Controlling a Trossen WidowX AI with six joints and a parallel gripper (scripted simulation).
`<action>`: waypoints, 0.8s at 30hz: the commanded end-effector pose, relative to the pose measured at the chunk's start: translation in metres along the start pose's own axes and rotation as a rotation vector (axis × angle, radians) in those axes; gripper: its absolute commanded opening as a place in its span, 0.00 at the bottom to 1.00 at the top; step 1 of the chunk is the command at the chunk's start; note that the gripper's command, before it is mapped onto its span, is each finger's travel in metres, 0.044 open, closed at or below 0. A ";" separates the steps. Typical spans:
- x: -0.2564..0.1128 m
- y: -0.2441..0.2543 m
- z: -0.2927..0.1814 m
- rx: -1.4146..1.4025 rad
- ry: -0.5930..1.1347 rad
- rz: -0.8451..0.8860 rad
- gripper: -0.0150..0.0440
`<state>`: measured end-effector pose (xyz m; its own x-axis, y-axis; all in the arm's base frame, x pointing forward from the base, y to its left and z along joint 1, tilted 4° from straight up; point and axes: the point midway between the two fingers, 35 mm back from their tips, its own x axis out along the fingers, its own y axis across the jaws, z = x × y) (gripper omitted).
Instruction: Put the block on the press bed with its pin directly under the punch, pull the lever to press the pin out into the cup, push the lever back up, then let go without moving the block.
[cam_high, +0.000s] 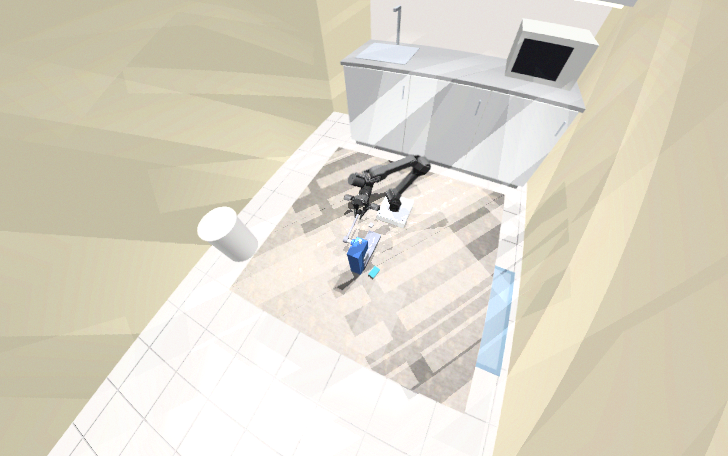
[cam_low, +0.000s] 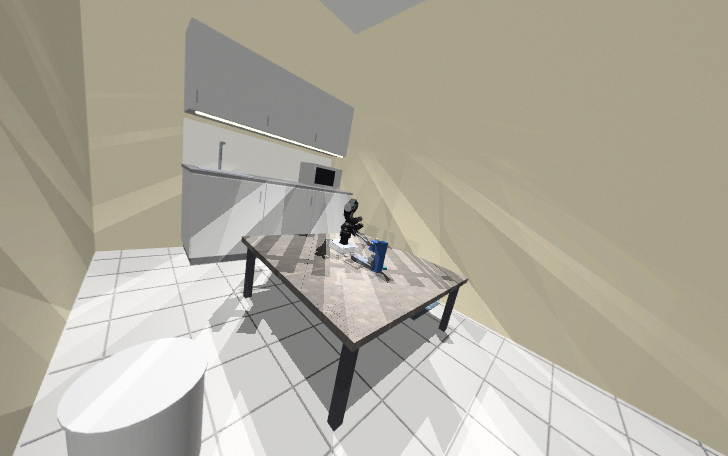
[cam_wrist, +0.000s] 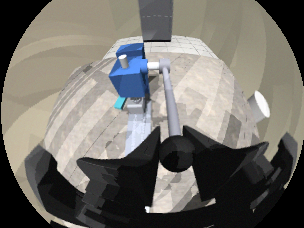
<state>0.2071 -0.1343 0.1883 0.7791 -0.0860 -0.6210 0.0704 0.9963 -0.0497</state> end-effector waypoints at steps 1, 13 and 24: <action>0.009 0.000 -0.014 0.019 0.038 0.007 0.25; 0.013 0.000 -0.019 0.019 0.038 0.007 0.25; 0.017 0.000 -0.023 0.019 0.037 0.007 0.25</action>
<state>0.2069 -0.1348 0.1706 0.7708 -0.0845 -0.6314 0.0719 0.9964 -0.0456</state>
